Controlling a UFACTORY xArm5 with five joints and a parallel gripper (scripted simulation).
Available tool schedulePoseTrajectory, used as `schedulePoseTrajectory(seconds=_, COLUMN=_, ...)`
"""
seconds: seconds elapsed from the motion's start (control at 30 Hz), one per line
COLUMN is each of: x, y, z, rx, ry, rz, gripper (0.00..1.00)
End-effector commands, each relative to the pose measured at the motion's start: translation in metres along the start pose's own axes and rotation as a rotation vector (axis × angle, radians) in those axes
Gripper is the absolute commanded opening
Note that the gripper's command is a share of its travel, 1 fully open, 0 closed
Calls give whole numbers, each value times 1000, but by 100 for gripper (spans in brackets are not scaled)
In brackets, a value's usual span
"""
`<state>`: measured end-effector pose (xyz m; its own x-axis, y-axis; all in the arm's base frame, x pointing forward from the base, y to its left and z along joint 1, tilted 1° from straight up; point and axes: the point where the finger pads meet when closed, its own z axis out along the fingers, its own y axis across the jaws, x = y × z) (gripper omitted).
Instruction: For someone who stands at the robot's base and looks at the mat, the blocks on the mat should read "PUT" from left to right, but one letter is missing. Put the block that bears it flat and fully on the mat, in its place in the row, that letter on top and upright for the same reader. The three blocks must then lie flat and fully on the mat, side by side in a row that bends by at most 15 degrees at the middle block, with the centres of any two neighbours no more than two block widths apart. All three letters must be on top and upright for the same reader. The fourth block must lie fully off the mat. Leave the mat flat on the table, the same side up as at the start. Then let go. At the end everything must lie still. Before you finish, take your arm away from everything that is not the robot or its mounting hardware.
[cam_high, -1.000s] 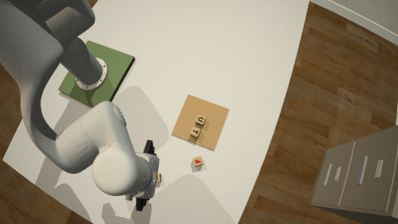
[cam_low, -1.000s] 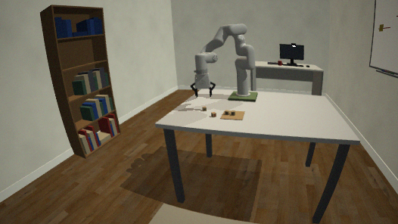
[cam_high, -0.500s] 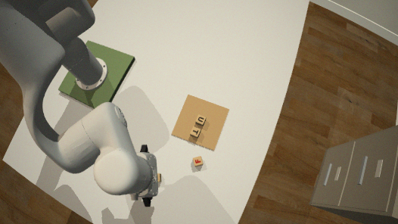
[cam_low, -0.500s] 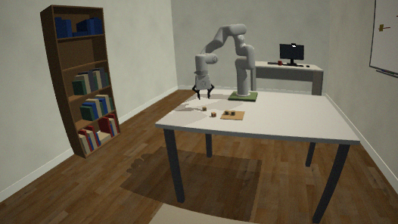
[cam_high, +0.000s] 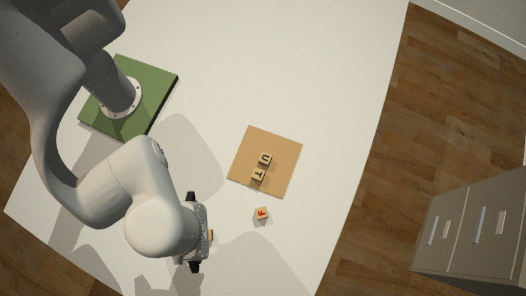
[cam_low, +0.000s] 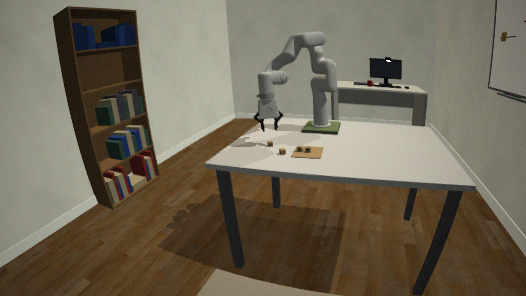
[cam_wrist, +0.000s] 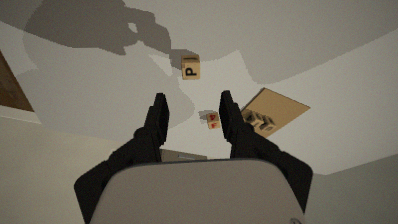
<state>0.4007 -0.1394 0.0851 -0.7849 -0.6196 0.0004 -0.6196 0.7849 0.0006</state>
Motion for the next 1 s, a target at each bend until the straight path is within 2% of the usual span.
schedulePoseTrajectory(seconds=0.0, x=-1, y=-1, z=-1, rx=3, ry=-2, rz=0, gripper=63)
schedulePoseTrajectory(seconds=0.97, x=0, y=-1, z=5, rx=4, ry=-2, rz=0, gripper=63)
